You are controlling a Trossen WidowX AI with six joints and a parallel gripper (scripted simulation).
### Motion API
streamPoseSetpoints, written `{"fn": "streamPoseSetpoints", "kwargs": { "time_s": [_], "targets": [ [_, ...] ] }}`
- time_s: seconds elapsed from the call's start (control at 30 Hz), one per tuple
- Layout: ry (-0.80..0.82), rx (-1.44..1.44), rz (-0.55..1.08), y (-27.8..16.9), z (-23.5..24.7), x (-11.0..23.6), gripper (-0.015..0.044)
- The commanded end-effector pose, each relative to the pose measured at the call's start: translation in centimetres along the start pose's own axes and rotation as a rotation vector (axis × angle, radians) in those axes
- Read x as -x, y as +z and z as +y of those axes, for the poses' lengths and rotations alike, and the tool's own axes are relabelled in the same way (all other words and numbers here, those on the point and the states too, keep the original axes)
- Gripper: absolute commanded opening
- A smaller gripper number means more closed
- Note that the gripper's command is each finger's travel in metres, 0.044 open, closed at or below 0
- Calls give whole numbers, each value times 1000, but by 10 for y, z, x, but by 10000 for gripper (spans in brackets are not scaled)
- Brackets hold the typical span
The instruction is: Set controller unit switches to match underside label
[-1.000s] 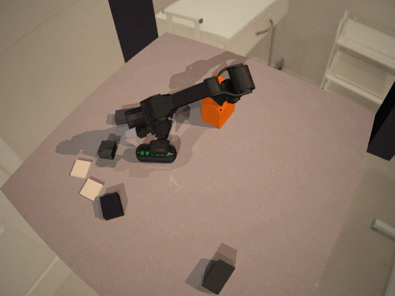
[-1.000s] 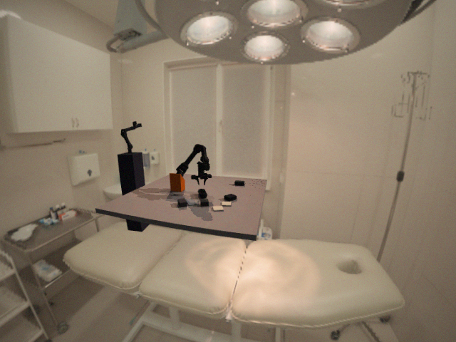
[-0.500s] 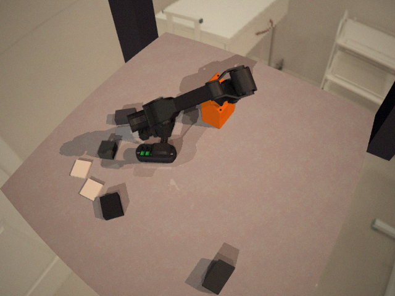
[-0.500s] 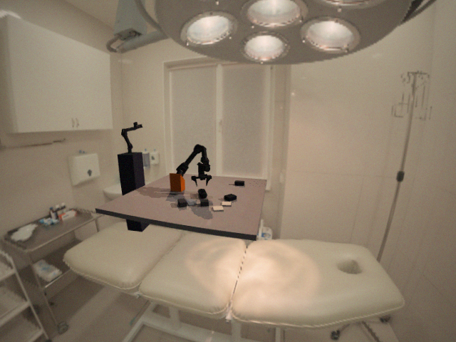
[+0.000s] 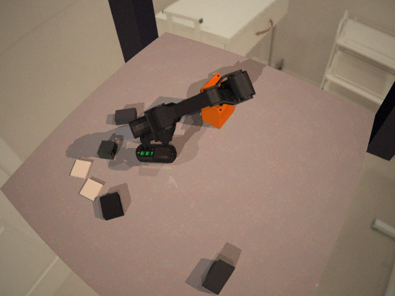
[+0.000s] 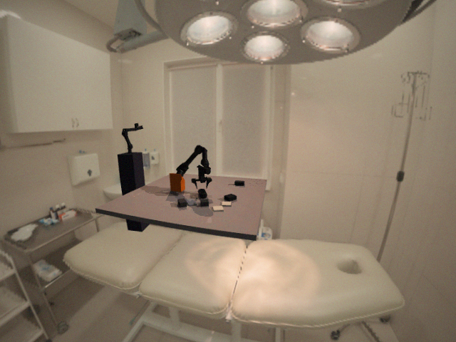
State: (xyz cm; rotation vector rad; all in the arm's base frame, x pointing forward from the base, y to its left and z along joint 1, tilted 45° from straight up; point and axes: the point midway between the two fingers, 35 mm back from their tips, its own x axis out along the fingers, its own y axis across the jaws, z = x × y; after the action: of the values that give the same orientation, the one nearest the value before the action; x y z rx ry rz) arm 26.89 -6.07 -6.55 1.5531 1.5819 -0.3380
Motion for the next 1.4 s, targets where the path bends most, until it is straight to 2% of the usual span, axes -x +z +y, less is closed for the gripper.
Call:
{"fn": "streamPoseSetpoints", "kwargs": {
  "time_s": [0.0,0.37,0.5,0.97,1.27,1.37],
  "targets": [
    [0,-9,7,-2,-2,-9,440],
    [0,-9,9,-3,-3,-24,440],
    [0,-9,9,-3,-3,-24,335],
    [0,-9,9,-3,-3,-24,242],
    [1,-9,9,-1,2,-24,5],
    [1,-9,9,0,5,-24,0]
  ]
}}
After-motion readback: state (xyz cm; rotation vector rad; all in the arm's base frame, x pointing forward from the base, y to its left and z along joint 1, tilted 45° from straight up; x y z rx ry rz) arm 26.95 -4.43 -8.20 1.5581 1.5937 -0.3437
